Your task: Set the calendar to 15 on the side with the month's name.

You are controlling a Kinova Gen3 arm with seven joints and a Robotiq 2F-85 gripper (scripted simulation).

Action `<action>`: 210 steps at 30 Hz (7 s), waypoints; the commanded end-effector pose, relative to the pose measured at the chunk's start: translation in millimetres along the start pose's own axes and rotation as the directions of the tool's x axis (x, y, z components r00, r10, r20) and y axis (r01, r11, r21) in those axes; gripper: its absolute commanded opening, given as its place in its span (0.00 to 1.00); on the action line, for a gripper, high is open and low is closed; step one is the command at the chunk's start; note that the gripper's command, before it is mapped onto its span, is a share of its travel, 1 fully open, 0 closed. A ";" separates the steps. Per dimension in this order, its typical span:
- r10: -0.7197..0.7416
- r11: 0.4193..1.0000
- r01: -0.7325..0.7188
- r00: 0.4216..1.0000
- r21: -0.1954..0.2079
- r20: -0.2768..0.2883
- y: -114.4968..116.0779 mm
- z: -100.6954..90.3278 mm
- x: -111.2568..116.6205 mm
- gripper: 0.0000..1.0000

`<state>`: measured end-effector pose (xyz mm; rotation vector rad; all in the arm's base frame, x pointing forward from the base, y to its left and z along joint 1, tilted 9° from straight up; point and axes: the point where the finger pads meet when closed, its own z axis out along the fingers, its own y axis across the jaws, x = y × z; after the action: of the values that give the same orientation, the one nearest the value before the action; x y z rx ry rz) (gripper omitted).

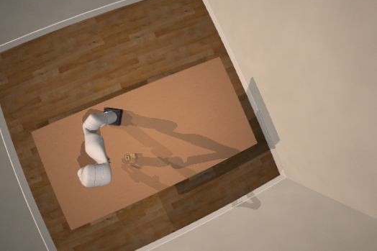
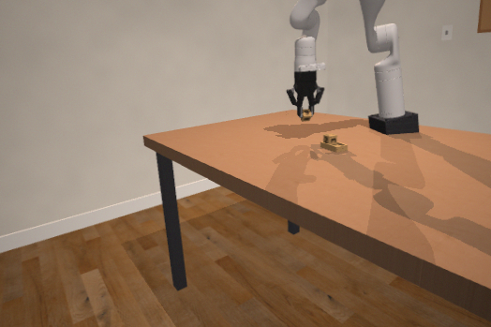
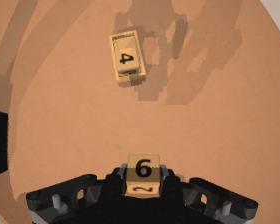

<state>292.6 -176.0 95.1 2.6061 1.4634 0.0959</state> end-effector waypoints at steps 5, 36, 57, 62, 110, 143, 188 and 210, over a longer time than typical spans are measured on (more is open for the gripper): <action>0.003 1.000 -0.003 1.000 0.005 -0.016 -0.8 0.5 -1.1 0.28; 0.002 1.000 -0.003 0.966 -0.001 -0.258 0.3 0.1 -3.7 0.28; 0.002 1.000 0.004 0.923 0.015 -0.385 -1.9 3.2 -4.5 0.28; 0.003 1.000 0.003 0.904 0.012 -0.428 -1.5 3.0 -5.0 0.28; 0.001 1.000 -0.003 0.707 -0.001 -0.707 0.4 3.1 -9.2 0.28; 0.001 1.000 -0.003 0.707 -0.001 -0.707 0.4 19.4 -9.2 0.28; 0.001 1.000 -0.003 0.707 -0.001 -0.707 0.5 67.1 -9.2 0.28; 0.001 1.000 -0.003 0.707 -0.001 -0.707 0.5 67.1 -9.2 0.28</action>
<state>296.7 -190.6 28.5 2.6884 1.6269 1.2320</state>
